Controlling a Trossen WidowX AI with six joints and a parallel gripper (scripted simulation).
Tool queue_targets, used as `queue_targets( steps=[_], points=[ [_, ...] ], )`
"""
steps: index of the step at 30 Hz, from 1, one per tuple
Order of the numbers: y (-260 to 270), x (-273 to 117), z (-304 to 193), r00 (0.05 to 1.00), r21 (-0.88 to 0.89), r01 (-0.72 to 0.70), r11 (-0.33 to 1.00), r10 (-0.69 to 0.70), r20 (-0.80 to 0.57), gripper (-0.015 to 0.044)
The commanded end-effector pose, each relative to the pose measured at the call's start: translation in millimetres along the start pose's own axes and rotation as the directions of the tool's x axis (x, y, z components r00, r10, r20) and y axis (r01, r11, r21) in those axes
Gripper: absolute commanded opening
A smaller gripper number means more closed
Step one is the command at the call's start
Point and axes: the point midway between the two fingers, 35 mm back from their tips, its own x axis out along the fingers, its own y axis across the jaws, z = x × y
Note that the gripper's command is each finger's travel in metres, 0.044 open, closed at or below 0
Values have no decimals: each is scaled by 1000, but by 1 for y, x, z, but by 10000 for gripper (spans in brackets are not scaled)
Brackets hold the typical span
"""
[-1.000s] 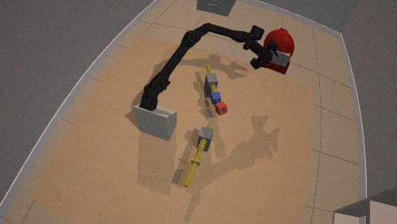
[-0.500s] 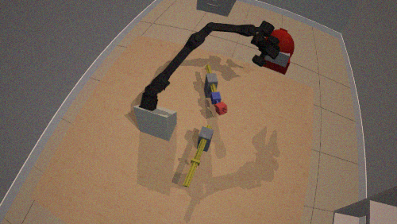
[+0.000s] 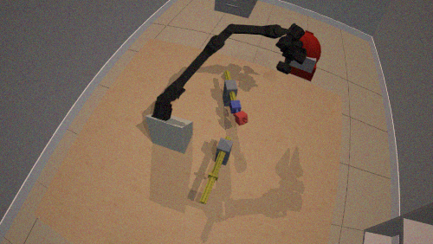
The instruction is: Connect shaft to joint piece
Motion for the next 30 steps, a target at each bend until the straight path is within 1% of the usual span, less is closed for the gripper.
queue_targets(
  steps=[1,6,11,15,20,23,30],
  points=[
    [-46,-11,32,995,-35,96,995,-95,40,440],
    [-117,-33,63,970,-109,242,964,-237,58,440],
    [-189,-64,78,931,-179,363,914,-364,31,440],
    [-249,-96,76,894,-243,428,871,-448,-31,440],
    [-309,-133,57,857,-317,437,842,-497,-137,440],
    [-334,-151,42,843,-351,413,840,-499,-200,440],
    [-337,-154,40,842,-356,408,841,-497,-209,440]
  ],
)
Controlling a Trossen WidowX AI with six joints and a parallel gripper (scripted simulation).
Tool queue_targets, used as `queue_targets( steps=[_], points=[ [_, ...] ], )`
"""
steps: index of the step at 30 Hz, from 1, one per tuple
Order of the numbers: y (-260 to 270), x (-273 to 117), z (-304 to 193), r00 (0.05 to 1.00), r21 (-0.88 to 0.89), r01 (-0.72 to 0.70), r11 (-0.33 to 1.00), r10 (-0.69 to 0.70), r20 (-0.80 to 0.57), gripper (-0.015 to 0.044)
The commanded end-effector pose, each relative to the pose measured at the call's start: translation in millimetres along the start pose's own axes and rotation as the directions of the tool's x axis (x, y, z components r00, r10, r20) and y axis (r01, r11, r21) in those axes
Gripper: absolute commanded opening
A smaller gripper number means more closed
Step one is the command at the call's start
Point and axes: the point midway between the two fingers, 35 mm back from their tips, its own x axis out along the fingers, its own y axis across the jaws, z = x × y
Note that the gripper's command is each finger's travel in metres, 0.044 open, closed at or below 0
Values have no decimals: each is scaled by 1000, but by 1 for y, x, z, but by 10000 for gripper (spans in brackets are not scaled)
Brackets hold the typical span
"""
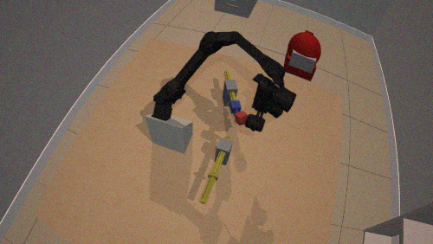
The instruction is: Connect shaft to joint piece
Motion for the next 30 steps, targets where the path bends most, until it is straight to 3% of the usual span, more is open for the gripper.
queue_targets(
  steps=[1,15,30],
  points=[
    [1,1,-4,1000,-27,-1,1000,0,-13,440],
    [2,9,-6,998,244,46,969,-56,32,440],
    [4,18,-8,989,547,43,836,-114,96,440]
  ],
)
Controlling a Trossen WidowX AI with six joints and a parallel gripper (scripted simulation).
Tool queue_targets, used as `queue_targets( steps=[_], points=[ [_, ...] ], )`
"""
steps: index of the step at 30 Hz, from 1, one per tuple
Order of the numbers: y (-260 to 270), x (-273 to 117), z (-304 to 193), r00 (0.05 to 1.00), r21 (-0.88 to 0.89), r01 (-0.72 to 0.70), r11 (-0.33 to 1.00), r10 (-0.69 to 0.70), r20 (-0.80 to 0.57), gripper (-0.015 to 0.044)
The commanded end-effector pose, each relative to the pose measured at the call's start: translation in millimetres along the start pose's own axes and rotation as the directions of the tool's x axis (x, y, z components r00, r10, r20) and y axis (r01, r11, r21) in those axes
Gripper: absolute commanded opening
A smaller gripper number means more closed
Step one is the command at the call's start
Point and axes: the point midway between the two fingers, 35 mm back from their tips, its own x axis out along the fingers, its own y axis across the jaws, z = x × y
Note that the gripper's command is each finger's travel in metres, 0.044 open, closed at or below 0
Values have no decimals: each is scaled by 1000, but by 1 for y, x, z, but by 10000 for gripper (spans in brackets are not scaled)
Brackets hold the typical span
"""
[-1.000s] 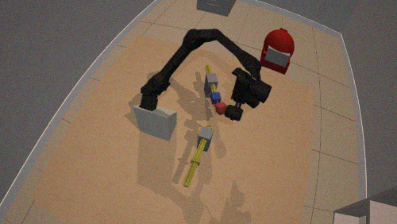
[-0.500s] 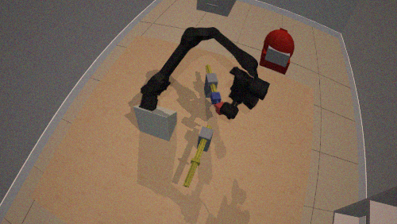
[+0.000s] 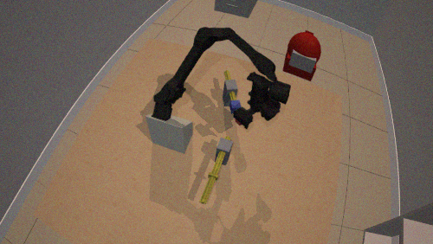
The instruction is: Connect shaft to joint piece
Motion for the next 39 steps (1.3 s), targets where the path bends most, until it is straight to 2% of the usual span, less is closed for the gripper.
queue_targets(
  steps=[1,9,14,28,39],
  points=[
    [0,2,-1,1000,86,5,996,-7,25,440],
    [0,5,-3,998,246,-7,969,-10,68,440],
    [1,9,-3,998,249,-7,968,-11,69,440],
    [5,83,-14,998,249,-10,968,-7,67,440],
    [14,79,-43,998,250,-10,968,-7,66,440]
  ],
)
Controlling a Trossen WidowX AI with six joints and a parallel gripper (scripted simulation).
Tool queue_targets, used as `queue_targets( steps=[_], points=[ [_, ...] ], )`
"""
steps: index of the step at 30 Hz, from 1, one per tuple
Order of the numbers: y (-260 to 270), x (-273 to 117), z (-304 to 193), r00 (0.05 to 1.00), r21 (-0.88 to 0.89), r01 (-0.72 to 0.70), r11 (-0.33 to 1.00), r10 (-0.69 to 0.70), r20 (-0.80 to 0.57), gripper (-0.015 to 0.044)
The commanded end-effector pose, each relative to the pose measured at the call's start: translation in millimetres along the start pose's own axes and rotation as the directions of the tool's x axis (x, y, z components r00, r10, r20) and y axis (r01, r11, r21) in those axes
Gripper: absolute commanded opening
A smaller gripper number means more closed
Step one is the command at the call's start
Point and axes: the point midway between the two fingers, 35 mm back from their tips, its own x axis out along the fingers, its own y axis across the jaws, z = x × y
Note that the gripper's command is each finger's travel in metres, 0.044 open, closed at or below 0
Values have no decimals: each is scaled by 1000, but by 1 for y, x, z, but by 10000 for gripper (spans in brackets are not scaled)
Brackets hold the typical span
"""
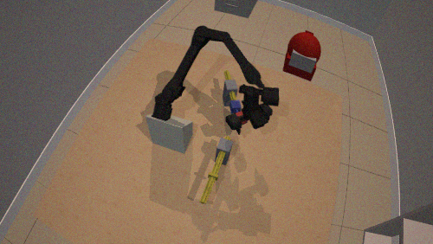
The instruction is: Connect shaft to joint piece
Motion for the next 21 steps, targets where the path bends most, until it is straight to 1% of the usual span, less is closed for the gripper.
queue_targets(
  steps=[1,10,21],
  points=[
    [1,-3,-15,1000,3,0,1000,0,5,440],
    [-2,-10,-47,1000,4,-1,1000,1,2,440],
    [-1,3,-48,1000,4,-1,1000,1,2,440]
  ],
)
